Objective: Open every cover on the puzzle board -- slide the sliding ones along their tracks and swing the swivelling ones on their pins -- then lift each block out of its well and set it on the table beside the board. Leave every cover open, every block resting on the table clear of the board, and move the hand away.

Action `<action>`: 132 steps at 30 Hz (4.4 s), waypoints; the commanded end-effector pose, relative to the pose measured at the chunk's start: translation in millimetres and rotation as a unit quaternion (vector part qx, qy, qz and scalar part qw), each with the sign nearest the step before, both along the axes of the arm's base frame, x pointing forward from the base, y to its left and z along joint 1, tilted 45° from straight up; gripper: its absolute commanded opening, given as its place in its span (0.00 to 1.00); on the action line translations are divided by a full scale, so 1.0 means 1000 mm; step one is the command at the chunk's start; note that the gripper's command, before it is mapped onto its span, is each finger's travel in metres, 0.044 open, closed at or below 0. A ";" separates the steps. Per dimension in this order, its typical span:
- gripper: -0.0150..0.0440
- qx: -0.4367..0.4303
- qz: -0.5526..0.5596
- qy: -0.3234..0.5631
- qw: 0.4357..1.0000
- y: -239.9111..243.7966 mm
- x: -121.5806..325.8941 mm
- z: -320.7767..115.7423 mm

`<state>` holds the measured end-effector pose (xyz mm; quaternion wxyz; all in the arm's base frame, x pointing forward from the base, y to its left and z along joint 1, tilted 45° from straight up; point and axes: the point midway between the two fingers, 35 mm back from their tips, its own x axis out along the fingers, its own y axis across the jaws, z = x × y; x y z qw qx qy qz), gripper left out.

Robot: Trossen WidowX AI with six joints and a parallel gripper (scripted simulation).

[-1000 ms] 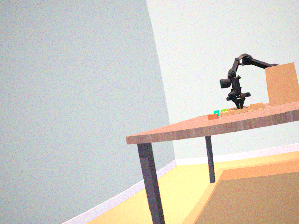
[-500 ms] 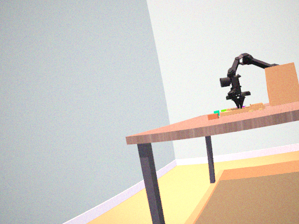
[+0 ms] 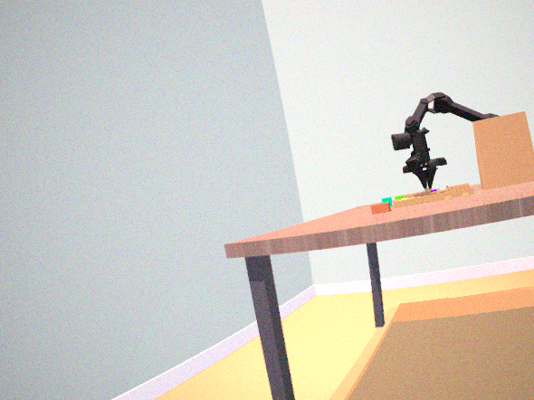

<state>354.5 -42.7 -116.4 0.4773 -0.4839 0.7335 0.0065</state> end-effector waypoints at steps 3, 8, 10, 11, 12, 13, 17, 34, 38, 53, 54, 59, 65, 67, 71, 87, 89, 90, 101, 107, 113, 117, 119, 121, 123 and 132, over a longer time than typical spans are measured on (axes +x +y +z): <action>0.39 0.002 -0.002 -0.002 1.000 0.005 0.001 0.006; 0.39 0.001 -0.002 -0.001 1.000 0.010 0.001 0.010; 0.39 0.001 -0.002 -0.001 1.000 0.012 0.001 0.012; 0.39 0.001 -0.002 -0.001 1.000 0.012 0.001 0.013; 0.39 0.001 -0.002 -0.001 1.000 0.013 0.001 0.013; 0.39 0.002 -0.002 -0.001 1.000 0.015 0.002 0.015; 0.39 0.002 -0.002 -0.001 1.000 0.022 0.003 0.022; 0.39 0.004 -0.002 -0.001 1.000 0.044 0.005 0.052; 0.39 0.007 -0.002 -0.001 1.000 0.034 0.004 0.065; 0.39 0.017 -0.001 0.000 1.000 -0.005 -0.006 0.111; 0.39 0.018 -0.001 0.000 1.000 -0.007 -0.007 0.113; 0.39 0.020 -0.001 0.000 1.000 -0.020 -0.013 0.128; 0.39 0.021 0.000 -0.001 1.000 -0.035 -0.022 0.144; 0.39 0.022 0.000 -0.001 1.000 -0.040 -0.026 0.150; 0.39 0.022 0.000 -0.001 1.000 -0.049 -0.033 0.160; 0.39 0.021 0.001 -0.002 1.000 -0.084 -0.069 0.197; 0.39 0.020 0.001 -0.002 1.000 -0.088 -0.074 0.202; 0.39 0.020 0.001 -0.002 1.000 -0.090 -0.077 0.204; 0.39 0.014 0.001 -0.001 1.000 -0.109 -0.109 0.224; 0.39 0.009 0.000 0.000 1.000 -0.118 -0.129 0.233; 0.39 0.004 -0.001 0.002 1.000 -0.126 -0.149 0.241; 0.39 0.000 -0.001 0.003 1.000 -0.130 -0.162 0.246; 0.39 -0.002 -0.002 0.004 1.000 -0.131 -0.169 0.248; 0.39 -0.004 -0.002 0.005 1.000 -0.133 -0.175 0.249; 0.39 -0.005 -0.002 0.005 1.000 -0.133 -0.177 0.250; 0.39 -0.003 -0.003 0.005 1.000 -0.141 -0.175 0.241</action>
